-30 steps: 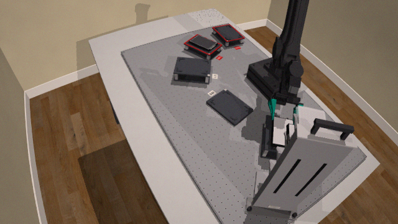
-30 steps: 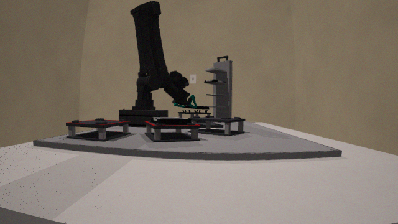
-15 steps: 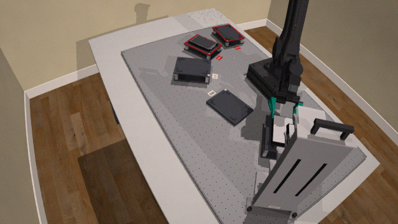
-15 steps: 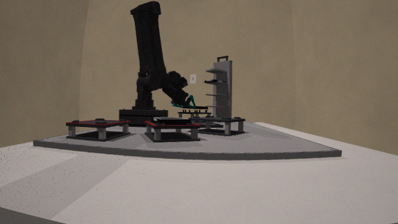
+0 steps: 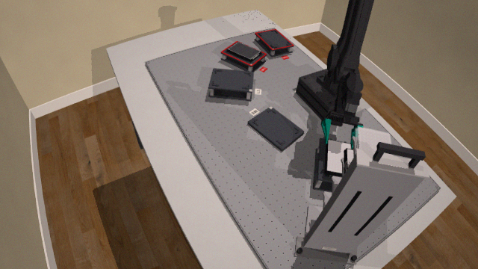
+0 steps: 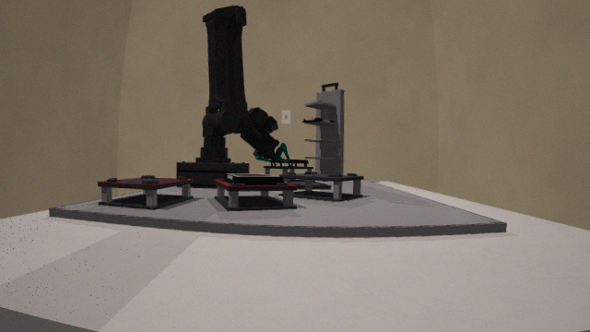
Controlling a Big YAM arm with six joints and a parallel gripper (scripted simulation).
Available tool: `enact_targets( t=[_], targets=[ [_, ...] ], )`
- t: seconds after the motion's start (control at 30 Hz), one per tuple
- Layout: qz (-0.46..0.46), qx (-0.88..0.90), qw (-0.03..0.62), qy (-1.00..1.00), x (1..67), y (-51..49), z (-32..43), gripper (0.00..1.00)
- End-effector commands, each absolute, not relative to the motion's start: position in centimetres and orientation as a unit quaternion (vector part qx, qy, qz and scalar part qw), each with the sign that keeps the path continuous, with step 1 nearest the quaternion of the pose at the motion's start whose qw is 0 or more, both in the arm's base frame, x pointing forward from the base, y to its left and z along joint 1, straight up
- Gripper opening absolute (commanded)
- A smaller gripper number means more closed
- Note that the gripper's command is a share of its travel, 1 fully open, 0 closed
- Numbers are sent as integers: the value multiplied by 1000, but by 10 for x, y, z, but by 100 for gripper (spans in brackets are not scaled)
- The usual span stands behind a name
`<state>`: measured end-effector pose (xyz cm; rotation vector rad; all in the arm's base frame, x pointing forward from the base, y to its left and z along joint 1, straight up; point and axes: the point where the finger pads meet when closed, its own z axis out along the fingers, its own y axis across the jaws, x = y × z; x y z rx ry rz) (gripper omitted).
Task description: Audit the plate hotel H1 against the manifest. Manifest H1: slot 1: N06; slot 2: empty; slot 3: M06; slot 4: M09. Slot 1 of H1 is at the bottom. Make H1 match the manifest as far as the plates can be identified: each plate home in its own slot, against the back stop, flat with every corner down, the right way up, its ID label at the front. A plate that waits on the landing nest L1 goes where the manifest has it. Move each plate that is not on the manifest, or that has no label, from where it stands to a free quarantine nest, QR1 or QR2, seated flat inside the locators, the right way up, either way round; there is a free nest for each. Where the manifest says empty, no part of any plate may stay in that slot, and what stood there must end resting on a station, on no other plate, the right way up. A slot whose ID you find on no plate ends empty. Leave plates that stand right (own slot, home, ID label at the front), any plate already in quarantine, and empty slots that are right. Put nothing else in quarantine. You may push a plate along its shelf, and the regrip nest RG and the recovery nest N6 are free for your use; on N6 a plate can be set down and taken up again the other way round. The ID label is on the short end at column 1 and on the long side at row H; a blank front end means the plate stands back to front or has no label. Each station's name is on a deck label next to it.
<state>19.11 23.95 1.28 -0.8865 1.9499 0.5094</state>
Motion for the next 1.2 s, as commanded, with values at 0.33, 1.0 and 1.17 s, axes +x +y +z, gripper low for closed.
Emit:
enact_targets(
  t=[0.33, 1.0, 1.17],
  targets=[
    [216, -353, 463, 783, 192, 245, 14, 86],
    [216, -354, 461, 785, 189, 242, 4, 86],
    [215, -355, 460, 785, 188, 240, 1, 86]
  ],
)
